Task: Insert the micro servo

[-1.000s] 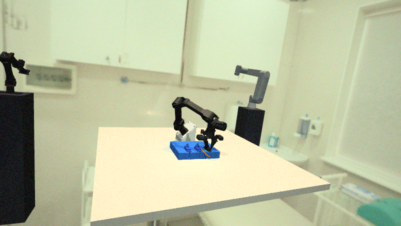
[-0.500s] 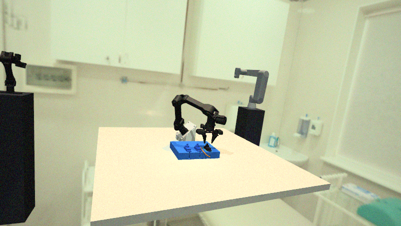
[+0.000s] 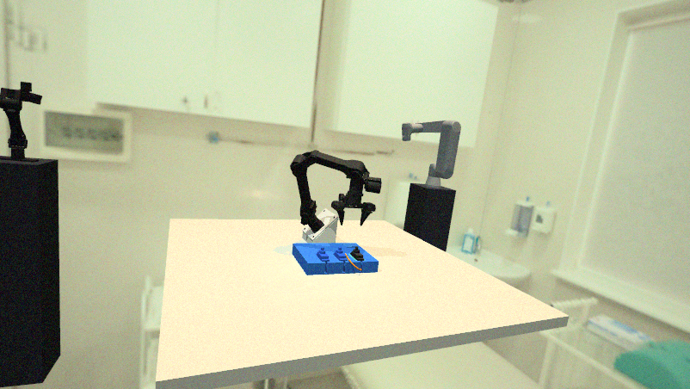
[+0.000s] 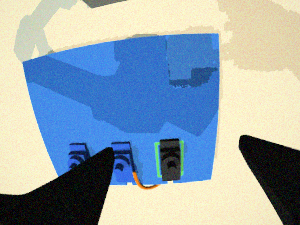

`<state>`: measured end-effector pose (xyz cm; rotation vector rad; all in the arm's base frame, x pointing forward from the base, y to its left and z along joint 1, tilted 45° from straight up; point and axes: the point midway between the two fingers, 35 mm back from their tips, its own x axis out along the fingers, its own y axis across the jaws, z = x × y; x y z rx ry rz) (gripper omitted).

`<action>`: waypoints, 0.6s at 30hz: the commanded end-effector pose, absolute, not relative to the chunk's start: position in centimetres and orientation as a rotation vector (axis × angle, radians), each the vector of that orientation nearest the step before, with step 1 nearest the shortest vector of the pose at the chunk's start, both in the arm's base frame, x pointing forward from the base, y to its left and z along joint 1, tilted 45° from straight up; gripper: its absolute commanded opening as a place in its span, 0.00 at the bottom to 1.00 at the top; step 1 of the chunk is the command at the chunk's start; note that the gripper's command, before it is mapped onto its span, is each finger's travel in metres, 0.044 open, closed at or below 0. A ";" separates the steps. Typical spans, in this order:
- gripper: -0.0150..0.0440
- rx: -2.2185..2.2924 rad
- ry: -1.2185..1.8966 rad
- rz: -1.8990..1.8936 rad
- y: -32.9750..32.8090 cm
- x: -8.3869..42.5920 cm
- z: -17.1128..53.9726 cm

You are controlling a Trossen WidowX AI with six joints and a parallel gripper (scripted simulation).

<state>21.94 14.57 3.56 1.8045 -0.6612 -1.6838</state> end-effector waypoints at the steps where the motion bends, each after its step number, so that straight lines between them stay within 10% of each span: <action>1: 1.00 1.821 -0.648 -1.681 16.2 21.7 5.0; 18: 1.00 1.823 -0.636 -1.675 18.0 21.4 6.8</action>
